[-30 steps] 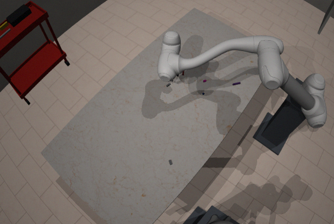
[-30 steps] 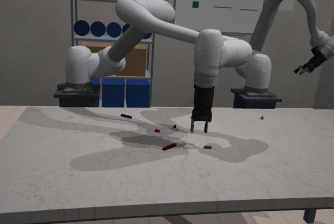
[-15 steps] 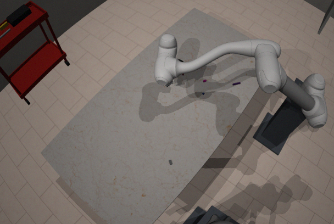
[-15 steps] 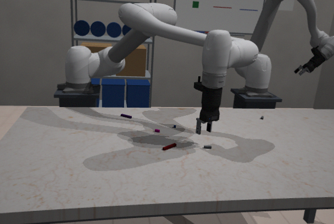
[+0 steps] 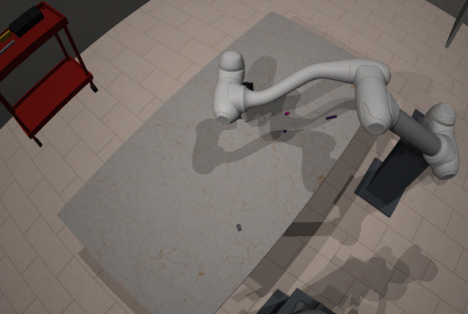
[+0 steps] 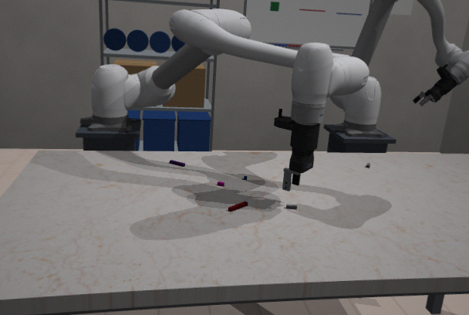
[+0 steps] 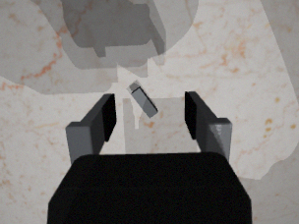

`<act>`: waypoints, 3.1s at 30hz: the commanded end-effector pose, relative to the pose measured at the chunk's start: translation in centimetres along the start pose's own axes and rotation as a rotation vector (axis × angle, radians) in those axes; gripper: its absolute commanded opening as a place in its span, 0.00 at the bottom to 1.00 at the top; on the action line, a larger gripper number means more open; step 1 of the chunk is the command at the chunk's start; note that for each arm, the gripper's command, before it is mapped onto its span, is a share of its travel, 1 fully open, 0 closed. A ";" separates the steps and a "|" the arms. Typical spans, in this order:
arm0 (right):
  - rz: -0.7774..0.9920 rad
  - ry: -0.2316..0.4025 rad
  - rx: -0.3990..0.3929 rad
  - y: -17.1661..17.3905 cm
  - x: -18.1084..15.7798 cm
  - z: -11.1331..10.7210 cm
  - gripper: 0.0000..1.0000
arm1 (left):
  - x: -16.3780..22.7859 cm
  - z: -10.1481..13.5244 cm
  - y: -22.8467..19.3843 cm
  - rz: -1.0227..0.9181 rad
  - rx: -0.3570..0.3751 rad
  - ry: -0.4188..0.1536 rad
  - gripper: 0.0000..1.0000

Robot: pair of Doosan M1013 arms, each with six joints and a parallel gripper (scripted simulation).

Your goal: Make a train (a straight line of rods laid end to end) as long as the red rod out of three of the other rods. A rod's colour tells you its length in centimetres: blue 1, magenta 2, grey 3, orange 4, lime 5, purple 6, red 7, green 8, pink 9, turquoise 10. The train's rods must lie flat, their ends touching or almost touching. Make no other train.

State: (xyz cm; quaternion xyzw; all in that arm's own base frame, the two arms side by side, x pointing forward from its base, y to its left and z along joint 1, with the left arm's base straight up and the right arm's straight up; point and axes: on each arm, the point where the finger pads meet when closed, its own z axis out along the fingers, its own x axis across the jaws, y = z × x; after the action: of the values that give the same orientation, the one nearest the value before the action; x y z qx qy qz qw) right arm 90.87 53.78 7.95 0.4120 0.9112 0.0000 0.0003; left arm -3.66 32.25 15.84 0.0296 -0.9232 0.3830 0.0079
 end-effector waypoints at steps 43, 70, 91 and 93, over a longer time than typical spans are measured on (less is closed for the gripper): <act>-0.003 0.000 -0.002 0.1 0.0 -0.2 1.00 | 0.0 0.0 0.0 0.000 -0.001 0.000 1.00; -0.003 0.000 -0.002 0.1 0.0 -0.2 1.00 | 0.0 0.0 0.0 0.000 -0.001 0.000 1.00; 0.100 0.001 -0.002 0.6 2.3 -0.2 1.00 | 0.0 0.0 0.0 0.000 -0.001 0.000 1.00; 0.172 0.001 -0.002 1.0 4.0 -0.2 1.00 | 0.0 0.0 0.0 0.000 -0.001 0.000 1.00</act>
State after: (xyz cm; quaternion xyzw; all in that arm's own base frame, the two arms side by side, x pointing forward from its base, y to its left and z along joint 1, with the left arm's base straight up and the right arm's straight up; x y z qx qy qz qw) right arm 89.99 55.43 7.95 0.4466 0.8947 0.0003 -0.0002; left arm -3.66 32.25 15.84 0.0296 -0.9232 0.3830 0.0079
